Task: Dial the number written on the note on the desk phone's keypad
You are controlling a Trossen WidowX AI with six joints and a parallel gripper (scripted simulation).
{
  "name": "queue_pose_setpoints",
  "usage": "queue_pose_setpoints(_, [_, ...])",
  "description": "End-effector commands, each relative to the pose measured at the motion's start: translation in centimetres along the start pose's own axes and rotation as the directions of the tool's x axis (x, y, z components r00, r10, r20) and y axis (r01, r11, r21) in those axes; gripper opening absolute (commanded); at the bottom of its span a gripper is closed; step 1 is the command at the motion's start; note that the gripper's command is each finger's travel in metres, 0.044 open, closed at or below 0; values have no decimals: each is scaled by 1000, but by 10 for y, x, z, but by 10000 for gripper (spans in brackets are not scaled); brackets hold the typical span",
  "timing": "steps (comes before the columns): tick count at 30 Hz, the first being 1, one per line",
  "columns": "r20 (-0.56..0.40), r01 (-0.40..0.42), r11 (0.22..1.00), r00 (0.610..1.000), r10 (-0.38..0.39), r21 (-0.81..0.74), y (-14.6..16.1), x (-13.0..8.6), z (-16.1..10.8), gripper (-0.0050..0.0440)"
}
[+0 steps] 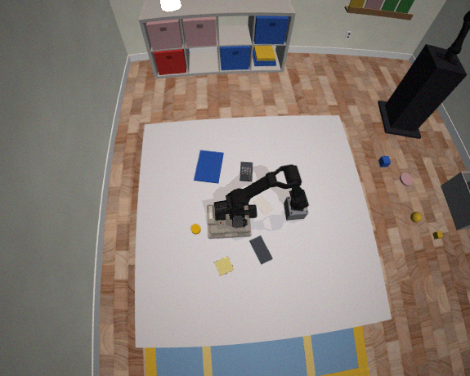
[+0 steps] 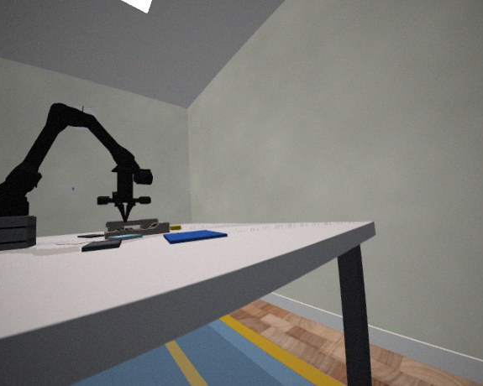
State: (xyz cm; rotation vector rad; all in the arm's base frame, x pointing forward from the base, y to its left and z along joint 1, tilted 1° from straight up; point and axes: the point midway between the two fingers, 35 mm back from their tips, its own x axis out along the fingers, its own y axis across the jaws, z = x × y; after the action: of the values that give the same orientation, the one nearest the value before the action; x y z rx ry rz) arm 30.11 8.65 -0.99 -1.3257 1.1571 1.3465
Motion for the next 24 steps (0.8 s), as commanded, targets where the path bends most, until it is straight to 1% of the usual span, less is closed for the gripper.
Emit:
queue_pose_setpoints(1, [1,3,1000,1000,-3,1,-2,0,0,-50])
queue_pose_setpoints(4, [2,8,1000,1000,-8,4,-2,9,0,-50])
queue_pose_setpoints(11, [2,8,1000,1000,-8,4,-2,10,0,-50])
queue_pose_setpoints(24, [2,8,1000,1000,-8,4,-2,27,0,-50])
